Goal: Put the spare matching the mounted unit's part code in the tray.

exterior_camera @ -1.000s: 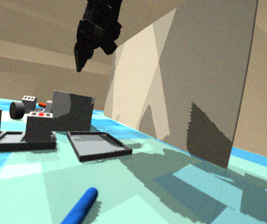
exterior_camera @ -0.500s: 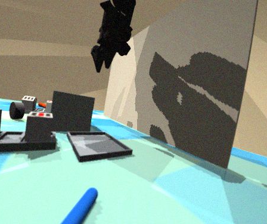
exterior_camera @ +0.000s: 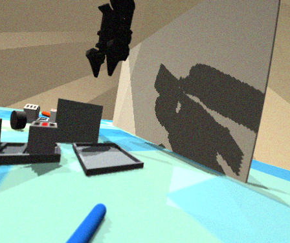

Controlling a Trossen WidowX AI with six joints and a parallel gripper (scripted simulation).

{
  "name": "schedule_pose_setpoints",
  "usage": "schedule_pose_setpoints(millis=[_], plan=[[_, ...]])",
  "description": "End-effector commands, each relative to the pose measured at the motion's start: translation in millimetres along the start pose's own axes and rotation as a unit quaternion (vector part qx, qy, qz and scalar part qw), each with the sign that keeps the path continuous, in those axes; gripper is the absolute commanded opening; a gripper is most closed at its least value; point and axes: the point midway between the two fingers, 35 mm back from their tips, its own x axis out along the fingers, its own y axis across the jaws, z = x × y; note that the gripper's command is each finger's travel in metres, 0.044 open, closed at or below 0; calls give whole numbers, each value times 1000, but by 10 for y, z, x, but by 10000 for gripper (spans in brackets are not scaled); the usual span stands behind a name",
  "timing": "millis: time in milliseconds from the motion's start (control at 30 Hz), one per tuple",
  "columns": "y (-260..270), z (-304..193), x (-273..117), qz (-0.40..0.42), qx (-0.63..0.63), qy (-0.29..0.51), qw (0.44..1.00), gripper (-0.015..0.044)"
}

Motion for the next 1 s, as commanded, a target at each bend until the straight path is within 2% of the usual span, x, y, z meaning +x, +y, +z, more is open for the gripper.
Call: schedule_pose_setpoints(millis=[0, 133, 300, 367, 600, 767, 967], plan=[[635, -267, 110, 6, -161, 7, 987, 440], [1216, -668, 250, 10, -342, 6, 939, 440], [1736, -1334, 521, 8, -562, 12, 827, 440], [1817, -1515, 604, 6, -612, 16, 790, 440], [1826, -1538, 614, 6, -619, 16, 786, 440], [1810, -1556, 984, 5, -618, 17, 786, 309], [1807, -1561, 1016, 5, -618, 17, 786, 300]])
